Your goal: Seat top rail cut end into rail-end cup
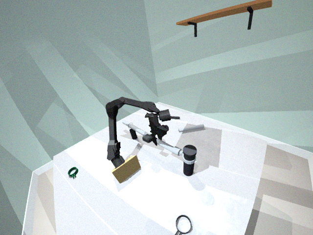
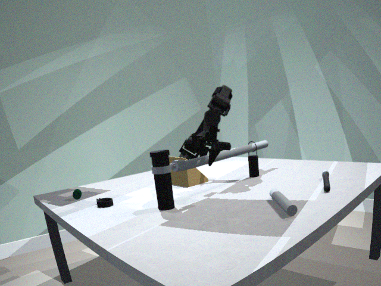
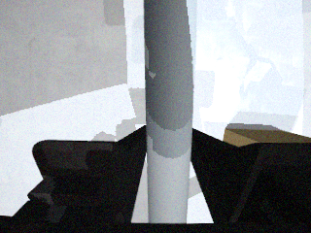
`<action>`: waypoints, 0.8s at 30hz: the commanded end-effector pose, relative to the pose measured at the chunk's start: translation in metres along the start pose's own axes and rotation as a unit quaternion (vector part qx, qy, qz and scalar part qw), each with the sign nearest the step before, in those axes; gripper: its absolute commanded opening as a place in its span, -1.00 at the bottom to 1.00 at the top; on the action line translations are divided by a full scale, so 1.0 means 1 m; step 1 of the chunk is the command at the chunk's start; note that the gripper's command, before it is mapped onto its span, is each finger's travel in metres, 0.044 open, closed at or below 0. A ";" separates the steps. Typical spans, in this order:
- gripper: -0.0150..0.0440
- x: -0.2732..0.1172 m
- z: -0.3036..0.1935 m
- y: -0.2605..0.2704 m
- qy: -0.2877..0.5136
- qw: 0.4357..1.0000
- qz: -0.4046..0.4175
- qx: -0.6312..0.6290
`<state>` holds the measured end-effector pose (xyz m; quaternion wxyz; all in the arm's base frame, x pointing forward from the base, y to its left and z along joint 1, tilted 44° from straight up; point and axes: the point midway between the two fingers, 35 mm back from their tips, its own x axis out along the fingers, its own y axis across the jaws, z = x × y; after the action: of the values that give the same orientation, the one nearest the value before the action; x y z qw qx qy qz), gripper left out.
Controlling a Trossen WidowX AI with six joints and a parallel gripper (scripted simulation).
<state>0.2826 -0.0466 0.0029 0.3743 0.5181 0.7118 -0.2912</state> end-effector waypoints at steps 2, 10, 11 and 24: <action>-0.49 0.000 0.000 0.000 0.000 1.000 0.000 0.000; -0.49 0.000 0.001 0.000 0.000 1.000 0.000 0.000; -0.49 0.000 0.002 0.000 0.000 1.000 0.000 0.000; -0.49 -0.006 0.011 0.002 0.000 1.000 0.000 0.000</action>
<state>0.2826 -0.0456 0.0010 0.3643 0.5150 0.7213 -0.2861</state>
